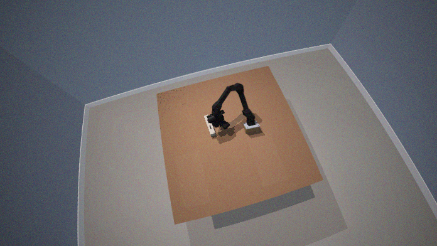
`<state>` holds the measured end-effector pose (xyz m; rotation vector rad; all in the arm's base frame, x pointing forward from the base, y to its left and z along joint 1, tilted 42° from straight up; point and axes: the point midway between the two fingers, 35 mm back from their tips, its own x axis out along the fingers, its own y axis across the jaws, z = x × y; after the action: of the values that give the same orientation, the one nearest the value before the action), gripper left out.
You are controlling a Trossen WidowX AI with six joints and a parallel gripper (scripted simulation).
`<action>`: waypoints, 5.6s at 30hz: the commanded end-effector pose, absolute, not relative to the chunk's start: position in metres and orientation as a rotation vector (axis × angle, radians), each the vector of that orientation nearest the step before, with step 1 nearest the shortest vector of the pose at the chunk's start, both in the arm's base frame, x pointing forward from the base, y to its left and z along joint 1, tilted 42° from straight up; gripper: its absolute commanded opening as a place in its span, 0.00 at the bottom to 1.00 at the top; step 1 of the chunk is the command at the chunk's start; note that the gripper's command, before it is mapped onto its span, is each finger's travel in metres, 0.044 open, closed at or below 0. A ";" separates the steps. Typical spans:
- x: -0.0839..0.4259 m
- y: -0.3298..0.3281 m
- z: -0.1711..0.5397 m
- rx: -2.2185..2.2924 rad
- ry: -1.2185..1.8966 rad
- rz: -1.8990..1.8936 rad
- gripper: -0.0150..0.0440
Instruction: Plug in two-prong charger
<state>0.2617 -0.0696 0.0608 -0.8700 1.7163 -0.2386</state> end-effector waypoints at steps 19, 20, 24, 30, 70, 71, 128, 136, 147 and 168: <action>0.253 -0.114 0.086 -0.654 1.634 -0.513 0.25; 0.253 -0.114 0.086 -0.654 1.634 -0.513 0.25; 0.257 -0.115 0.087 -0.651 1.633 -0.517 0.25; 0.263 -0.116 0.087 -0.646 1.631 -0.523 0.25; 0.300 -0.120 0.087 -0.617 1.617 -0.559 0.25; 0.300 -0.120 0.087 -0.617 1.617 -0.559 0.25; 0.309 -0.120 0.087 -0.617 1.616 -0.559 0.25; 0.309 -0.120 0.087 -0.617 1.616 -0.559 0.25; 0.310 -0.120 0.087 -0.617 1.616 -0.559 0.25; 0.317 -0.120 0.086 -0.617 1.616 -0.559 0.25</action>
<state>0.3161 -0.1192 0.0865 -0.6159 1.6143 -0.5541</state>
